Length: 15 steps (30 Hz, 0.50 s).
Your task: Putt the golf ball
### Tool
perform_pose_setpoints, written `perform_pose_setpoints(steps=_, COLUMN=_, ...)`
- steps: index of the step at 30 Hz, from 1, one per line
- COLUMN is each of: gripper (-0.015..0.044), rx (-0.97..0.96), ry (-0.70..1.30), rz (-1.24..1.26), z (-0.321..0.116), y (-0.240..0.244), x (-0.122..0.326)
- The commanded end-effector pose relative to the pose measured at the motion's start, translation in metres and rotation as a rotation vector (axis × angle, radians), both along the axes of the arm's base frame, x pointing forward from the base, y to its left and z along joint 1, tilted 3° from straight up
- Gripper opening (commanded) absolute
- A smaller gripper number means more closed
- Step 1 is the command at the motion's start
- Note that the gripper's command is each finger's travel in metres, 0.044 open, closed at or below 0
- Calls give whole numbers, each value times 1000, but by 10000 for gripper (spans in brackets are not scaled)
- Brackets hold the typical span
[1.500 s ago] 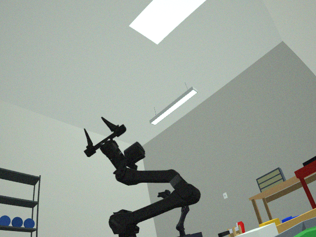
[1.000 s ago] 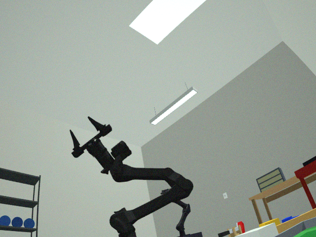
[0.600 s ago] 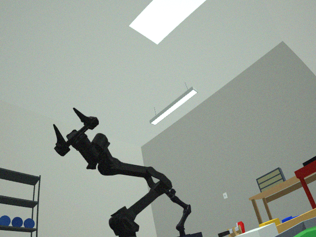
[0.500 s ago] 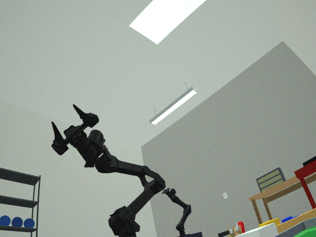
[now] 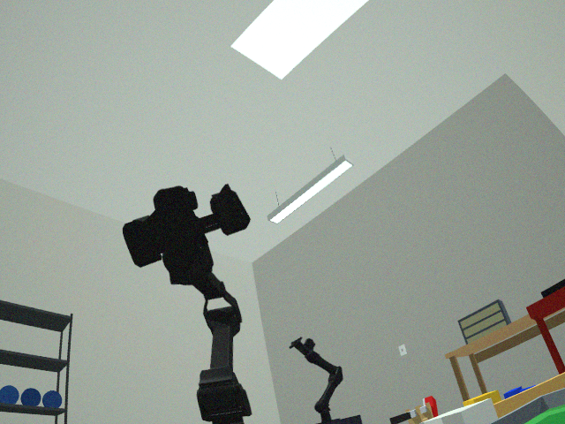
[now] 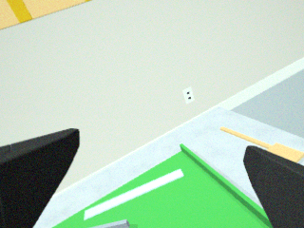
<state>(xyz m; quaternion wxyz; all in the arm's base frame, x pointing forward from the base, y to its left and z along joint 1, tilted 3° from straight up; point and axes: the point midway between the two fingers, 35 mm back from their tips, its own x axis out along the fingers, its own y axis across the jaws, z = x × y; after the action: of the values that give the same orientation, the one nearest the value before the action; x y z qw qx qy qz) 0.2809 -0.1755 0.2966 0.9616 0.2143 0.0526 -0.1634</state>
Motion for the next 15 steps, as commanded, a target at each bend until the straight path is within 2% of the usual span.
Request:
perform_pose_setpoints(steps=1, gripper=440, rx=-87, ry=184, rz=236, z=-37, y=53, x=42)
perform_pose_setpoints(steps=8, gripper=440, rx=-268, ry=417, rz=634, z=-92, y=152, x=72)
perform_pose_setpoints(steps=15, gripper=440, rx=-502, ry=594, rz=1068, z=-144, y=255, x=60)
